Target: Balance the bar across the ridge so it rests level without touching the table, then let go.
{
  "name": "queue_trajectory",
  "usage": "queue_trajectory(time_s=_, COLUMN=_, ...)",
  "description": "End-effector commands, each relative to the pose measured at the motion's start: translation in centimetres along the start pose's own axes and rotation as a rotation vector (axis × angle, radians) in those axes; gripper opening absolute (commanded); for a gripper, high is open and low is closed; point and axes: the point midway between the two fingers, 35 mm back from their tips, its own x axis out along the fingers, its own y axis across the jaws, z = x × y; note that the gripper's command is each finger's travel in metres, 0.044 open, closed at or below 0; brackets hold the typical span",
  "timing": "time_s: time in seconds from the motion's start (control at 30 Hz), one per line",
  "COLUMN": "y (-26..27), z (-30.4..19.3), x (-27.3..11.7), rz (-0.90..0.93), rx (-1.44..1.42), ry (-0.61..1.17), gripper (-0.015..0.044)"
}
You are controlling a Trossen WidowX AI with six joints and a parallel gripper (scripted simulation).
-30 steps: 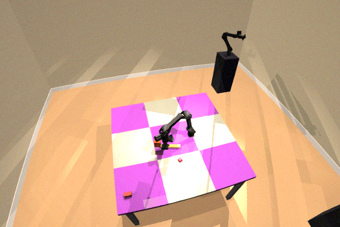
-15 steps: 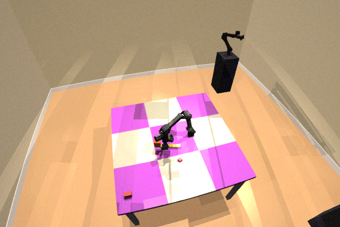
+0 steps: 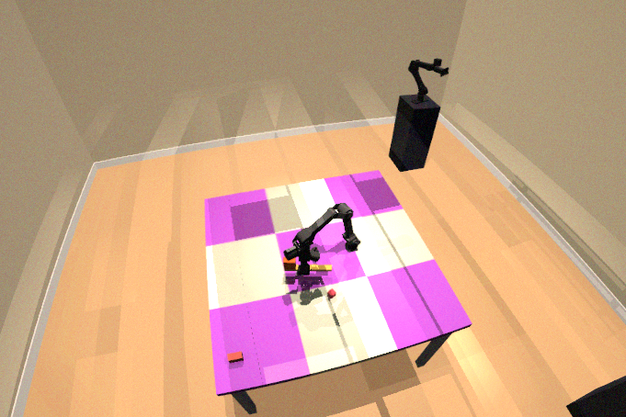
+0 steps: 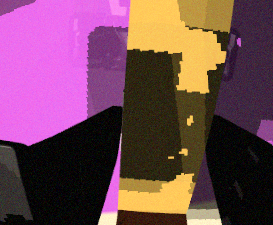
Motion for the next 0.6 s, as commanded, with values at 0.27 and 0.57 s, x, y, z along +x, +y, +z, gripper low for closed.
queue_trajectory(time_s=0.27, y=0.00, z=0.00, x=0.01, rz=0.000, rx=0.000, ry=0.000, gripper=0.0185)
queue_trajectory(time_s=0.57, y=0.00, z=0.00, x=0.01, rz=0.000, rx=0.000, ry=0.000, gripper=0.0185)
